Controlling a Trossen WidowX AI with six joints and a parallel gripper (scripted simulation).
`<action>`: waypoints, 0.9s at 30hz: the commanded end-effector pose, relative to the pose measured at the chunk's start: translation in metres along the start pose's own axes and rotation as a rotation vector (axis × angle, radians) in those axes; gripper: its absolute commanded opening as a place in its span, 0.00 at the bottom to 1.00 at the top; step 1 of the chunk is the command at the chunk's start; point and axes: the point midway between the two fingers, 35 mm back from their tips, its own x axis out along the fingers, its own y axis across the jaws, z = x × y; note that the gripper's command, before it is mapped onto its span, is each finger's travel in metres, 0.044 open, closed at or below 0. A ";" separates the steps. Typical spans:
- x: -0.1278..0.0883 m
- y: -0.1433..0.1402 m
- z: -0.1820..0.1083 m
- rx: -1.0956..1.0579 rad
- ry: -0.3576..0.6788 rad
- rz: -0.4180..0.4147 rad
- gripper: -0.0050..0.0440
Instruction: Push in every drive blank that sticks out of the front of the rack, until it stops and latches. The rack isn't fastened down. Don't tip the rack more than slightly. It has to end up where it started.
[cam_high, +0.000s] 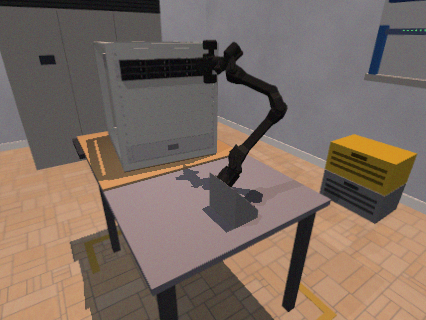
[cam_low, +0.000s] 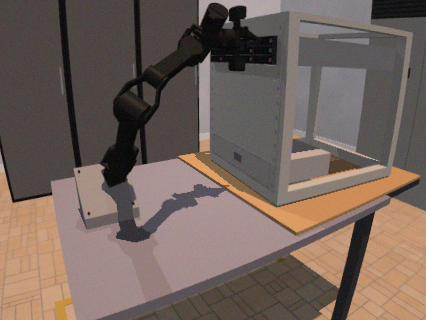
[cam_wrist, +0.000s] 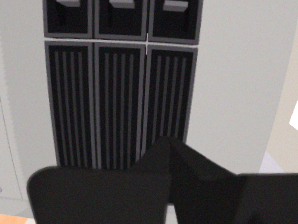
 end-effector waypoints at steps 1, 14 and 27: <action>0.001 -0.004 -0.004 0.010 0.005 -0.008 0.00; 0.004 -0.004 -0.004 0.010 0.005 -0.008 0.00; 0.007 -0.004 -0.004 0.010 0.005 -0.008 0.00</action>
